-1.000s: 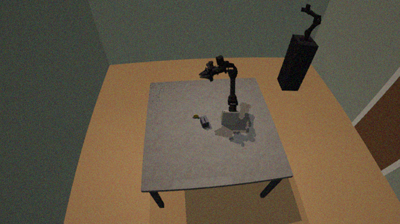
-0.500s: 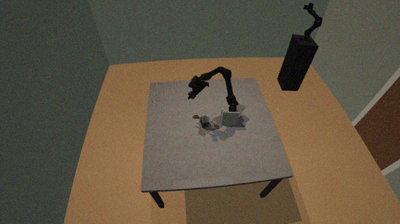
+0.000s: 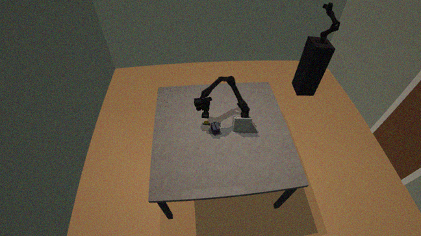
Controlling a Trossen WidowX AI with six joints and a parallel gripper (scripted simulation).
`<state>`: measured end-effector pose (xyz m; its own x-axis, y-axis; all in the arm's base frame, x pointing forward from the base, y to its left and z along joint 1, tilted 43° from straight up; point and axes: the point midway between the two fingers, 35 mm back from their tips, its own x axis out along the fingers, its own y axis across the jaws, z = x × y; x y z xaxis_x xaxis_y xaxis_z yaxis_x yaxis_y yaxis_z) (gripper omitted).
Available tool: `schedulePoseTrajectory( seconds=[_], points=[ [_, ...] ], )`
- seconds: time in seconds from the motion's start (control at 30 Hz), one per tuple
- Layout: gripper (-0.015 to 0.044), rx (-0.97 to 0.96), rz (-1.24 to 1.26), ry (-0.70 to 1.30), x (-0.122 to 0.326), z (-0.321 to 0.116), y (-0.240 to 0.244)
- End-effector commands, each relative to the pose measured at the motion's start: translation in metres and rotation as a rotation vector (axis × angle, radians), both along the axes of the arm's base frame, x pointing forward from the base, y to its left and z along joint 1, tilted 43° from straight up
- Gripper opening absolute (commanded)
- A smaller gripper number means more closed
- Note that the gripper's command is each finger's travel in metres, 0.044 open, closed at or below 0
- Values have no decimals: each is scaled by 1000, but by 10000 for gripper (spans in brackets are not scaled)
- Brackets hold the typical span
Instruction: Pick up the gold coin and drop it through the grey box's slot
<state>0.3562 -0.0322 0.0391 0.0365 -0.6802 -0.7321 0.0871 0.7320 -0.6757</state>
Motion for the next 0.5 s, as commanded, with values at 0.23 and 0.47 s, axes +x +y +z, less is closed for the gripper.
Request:
schedulePoseTrajectory(
  seconds=[0.23,0.47],
  points=[
    [161,1,15,67,-4,-31,-24],
    [161,0,15,67,-5,-43,-36]
  ],
)
